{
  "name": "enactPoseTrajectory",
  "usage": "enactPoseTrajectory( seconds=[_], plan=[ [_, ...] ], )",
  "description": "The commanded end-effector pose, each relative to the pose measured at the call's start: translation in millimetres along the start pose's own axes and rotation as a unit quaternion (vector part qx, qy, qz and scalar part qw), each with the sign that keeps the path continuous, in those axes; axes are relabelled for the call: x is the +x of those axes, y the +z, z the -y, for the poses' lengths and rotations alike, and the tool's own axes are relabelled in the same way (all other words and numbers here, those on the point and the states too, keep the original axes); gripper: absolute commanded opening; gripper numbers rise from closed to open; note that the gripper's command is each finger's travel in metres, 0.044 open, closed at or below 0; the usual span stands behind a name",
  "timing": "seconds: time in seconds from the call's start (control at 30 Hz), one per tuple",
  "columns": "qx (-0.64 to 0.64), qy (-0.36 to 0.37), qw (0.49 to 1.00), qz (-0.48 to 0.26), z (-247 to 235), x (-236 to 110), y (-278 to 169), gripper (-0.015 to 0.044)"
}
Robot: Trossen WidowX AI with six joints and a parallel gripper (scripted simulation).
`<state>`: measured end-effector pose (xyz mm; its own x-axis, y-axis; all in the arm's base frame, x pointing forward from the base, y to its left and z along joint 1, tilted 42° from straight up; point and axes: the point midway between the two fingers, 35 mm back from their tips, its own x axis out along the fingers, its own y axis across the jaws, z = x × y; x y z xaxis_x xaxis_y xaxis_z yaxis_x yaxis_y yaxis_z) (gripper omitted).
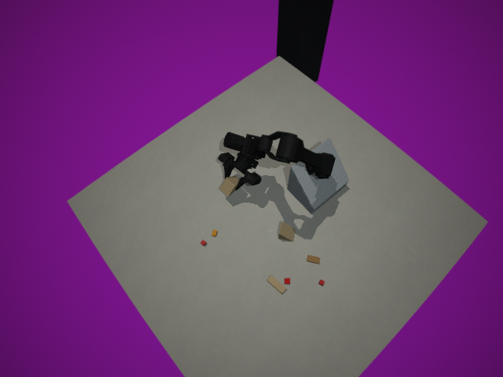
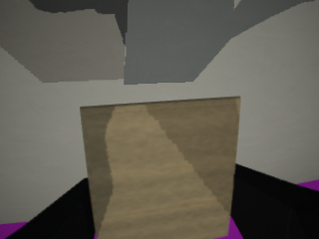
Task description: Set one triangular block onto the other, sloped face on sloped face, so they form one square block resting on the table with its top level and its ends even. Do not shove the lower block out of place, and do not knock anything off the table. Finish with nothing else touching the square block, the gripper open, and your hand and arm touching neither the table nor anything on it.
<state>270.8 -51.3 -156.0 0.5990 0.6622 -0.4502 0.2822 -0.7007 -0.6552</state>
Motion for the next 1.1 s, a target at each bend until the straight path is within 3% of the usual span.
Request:
enactPoseTrajectory(
  seconds=[0.0, 0.33, 1.07],
  plan=[
    [-0.006, -0.001, 1.000, -0.006, 1, -13, -14, 0.0000],
    [-0.012, 0.000, 1.000, -0.001, 3, -20, -18, 0.0000],
    [-0.321, -0.026, 0.939, 0.122, -10, -6, -20, 0.0000]
  ],
)
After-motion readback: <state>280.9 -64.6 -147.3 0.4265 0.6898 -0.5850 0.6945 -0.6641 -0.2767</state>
